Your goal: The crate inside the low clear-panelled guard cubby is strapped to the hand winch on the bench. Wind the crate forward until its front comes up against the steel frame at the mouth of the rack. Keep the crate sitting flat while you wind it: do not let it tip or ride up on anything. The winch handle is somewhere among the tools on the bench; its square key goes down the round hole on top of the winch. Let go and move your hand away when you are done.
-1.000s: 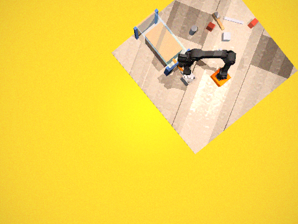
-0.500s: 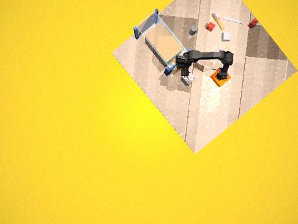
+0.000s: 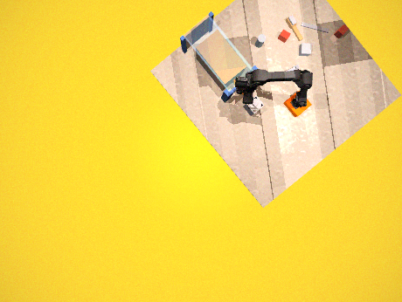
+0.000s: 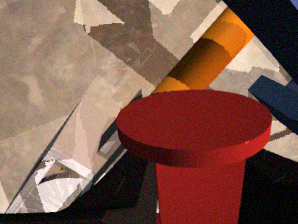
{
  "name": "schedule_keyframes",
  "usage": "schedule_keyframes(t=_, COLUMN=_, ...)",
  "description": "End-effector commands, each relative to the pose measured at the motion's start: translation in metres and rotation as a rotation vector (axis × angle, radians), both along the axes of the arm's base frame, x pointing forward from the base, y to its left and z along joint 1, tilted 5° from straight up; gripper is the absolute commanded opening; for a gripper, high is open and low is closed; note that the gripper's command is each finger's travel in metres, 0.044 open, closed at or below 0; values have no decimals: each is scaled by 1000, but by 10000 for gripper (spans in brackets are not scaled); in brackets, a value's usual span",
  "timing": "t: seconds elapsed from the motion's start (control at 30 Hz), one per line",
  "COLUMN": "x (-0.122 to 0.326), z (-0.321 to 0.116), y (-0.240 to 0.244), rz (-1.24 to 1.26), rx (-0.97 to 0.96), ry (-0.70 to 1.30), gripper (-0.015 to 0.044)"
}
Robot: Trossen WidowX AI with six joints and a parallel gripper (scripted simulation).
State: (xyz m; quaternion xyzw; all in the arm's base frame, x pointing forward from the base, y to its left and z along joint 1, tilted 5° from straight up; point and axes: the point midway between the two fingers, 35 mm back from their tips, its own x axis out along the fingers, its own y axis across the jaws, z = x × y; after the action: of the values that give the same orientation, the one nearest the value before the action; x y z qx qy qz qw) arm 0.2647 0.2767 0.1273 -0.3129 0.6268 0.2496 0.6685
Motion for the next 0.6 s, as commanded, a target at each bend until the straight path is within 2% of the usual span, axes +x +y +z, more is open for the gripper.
schedule_keyframes(t=0.0, x=-6, z=-2, y=18, rz=17, rx=25, ry=7, gripper=0)
schedule_keyframes(t=0.57, x=-12, z=-3, y=34, rz=17, rx=27, ry=8, gripper=0)
